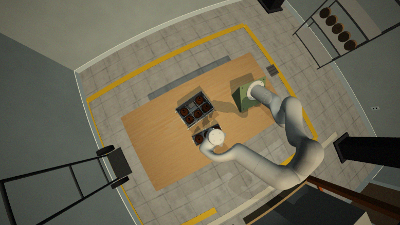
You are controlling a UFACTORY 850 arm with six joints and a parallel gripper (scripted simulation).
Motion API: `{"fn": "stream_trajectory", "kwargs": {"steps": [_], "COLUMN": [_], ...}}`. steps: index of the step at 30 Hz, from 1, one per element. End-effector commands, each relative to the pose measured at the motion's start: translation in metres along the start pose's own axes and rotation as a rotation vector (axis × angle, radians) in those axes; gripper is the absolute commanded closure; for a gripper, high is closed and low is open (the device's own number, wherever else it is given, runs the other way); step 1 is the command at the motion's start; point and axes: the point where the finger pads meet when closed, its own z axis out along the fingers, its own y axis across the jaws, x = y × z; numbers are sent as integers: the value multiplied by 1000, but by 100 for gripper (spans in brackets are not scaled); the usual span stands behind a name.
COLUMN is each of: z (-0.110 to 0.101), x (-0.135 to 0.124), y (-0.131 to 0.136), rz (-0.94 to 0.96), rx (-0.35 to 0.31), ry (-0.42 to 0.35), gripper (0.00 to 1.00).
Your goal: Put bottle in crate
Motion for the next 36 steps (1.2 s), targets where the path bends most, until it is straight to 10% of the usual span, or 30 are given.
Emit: {"fn": "stream_trajectory", "kwargs": {"steps": [1,36], "z": [-1,-20], "x": [0,0], "y": [1,1], "rz": [-1,-1], "rx": [-1,-1], "ry": [-1,-1], "gripper": [100,100]}}
